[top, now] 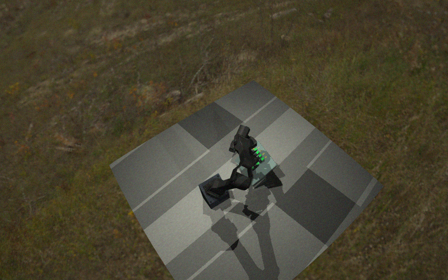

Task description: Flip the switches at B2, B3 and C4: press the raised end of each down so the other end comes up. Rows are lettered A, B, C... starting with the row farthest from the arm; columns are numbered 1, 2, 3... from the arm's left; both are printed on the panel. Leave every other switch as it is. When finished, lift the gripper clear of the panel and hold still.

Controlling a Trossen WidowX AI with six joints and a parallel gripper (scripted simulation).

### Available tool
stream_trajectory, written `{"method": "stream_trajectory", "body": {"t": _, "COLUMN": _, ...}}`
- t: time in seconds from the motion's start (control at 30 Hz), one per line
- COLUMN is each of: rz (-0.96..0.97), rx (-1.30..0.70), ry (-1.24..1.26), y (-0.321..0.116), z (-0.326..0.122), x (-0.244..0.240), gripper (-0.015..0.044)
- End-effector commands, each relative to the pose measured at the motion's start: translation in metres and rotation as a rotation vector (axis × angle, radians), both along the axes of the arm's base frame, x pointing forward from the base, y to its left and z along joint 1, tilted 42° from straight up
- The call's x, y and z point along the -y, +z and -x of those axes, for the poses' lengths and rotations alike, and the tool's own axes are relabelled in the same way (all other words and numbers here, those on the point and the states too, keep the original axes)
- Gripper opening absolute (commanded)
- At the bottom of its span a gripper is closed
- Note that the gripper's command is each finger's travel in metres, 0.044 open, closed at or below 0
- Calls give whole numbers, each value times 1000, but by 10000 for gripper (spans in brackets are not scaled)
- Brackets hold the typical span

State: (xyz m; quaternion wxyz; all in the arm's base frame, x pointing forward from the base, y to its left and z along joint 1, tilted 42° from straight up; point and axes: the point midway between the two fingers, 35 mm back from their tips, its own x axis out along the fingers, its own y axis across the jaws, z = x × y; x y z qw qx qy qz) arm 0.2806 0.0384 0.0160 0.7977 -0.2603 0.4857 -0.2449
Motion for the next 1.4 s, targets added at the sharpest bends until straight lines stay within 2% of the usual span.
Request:
{"method": "stream_trajectory", "body": {"t": 0.0, "rz": 3, "rx": 13, "ry": -3, "y": 11, "z": 6, "x": -6, "gripper": 0}}
{"method": "stream_trajectory", "body": {"t": 0.1, "rz": 3, "rx": 12, "ry": -3, "y": 11, "z": 12, "x": -3, "gripper": 0}}
{"method": "stream_trajectory", "body": {"t": 0.33, "rz": 5, "rx": 10, "ry": -3, "y": 5, "z": 63, "x": 24, "gripper": 0}}
{"method": "stream_trajectory", "body": {"t": 0.63, "rz": 9, "rx": 29, "ry": 13, "y": -17, "z": 50, "x": 47, "gripper": 0}}
{"method": "stream_trajectory", "body": {"t": 1.37, "rz": 11, "rx": 31, "ry": 14, "y": -29, "z": 42, "x": 59, "gripper": 0}}
